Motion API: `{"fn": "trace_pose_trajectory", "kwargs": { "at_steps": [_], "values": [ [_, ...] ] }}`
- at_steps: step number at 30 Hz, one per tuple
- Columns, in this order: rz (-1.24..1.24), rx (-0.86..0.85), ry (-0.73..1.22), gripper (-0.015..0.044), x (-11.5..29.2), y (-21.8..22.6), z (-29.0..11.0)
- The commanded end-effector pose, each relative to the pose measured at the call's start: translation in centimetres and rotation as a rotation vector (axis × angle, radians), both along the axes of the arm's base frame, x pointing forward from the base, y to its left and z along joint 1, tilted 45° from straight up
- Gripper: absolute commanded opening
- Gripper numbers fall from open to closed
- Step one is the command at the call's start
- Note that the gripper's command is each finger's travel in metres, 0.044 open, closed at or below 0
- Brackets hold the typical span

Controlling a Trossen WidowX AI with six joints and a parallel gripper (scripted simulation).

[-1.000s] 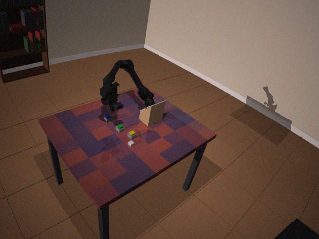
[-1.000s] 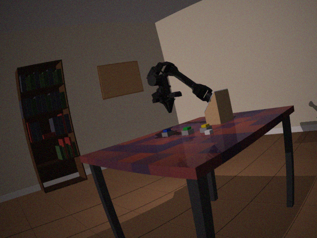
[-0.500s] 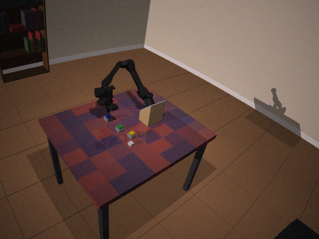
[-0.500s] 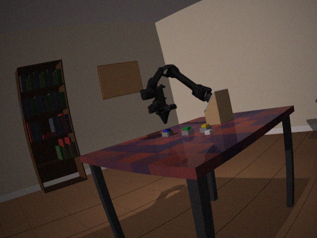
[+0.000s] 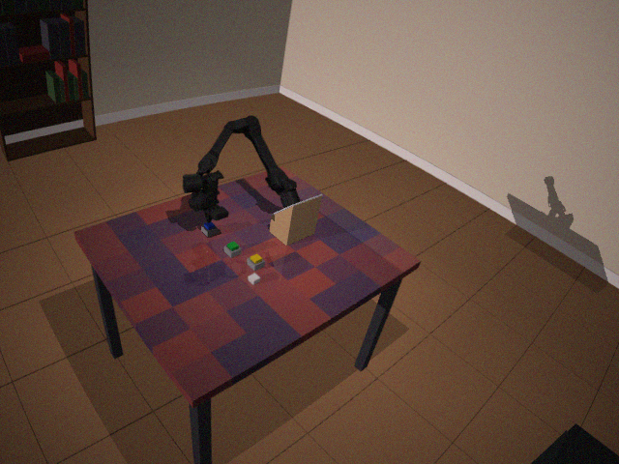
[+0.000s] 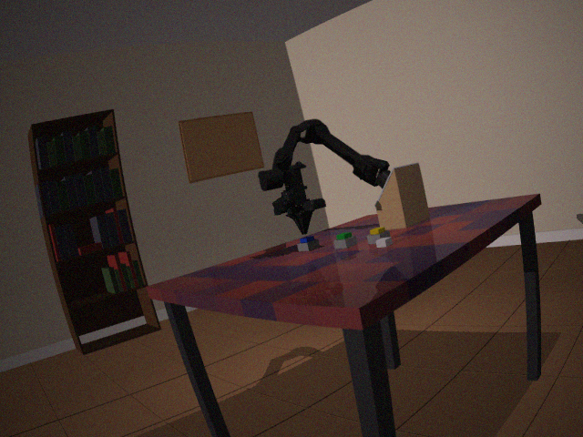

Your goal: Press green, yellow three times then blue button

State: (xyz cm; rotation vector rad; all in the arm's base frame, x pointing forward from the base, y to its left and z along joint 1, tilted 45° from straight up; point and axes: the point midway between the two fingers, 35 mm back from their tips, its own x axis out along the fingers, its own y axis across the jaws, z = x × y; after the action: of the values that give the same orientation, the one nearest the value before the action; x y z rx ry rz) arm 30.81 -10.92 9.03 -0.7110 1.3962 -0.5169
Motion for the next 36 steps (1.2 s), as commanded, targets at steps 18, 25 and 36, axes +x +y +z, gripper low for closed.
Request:
{"fn": "trace_pose_trajectory", "kwargs": {
  "at_steps": [18, 25, 36],
  "values": [
    [0.001, 0.002, 0.017, 0.0020, -0.1, -1.2, -1.5],
    [0.001, 0.002, 0.017, 0.0020, -0.1, -1.2, -1.5],
    [0.002, 0.007, 0.017, 0.0046, -0.3, 1.4, 0.7]
  ]
}}
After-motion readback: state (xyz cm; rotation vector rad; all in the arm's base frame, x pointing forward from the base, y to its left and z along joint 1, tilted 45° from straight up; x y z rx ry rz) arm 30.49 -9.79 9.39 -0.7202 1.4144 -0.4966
